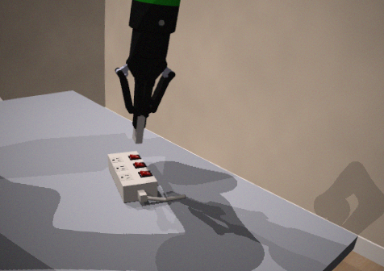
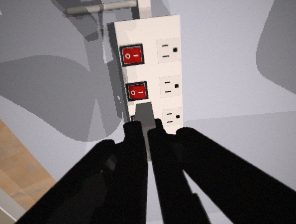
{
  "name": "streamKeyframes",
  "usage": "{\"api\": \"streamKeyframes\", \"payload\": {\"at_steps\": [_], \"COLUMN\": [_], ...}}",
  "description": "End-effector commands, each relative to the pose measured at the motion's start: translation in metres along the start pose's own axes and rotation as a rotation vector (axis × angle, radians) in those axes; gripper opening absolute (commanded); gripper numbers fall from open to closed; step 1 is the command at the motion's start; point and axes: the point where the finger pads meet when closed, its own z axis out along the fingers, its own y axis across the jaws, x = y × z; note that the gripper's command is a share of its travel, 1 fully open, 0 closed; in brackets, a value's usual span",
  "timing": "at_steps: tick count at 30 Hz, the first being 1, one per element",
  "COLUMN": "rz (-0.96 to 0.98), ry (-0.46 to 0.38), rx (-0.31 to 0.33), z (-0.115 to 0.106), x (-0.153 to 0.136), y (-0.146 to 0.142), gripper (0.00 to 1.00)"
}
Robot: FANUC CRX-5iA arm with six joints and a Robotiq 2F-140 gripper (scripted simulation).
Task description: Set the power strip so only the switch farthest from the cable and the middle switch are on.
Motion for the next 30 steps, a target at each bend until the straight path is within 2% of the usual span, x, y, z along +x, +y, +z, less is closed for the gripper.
{"api": "streamKeyframes", "payload": {"at_steps": [1, 30], "rz": [0.032, 0.032], "ry": [0.158, 0.159], "rx": [0.067, 0.067], "z": [0.0016, 0.005], "x": [0.0, 0.0006], "y": [0.0045, 0.0044], "gripper": [0.0, 0.0]}}
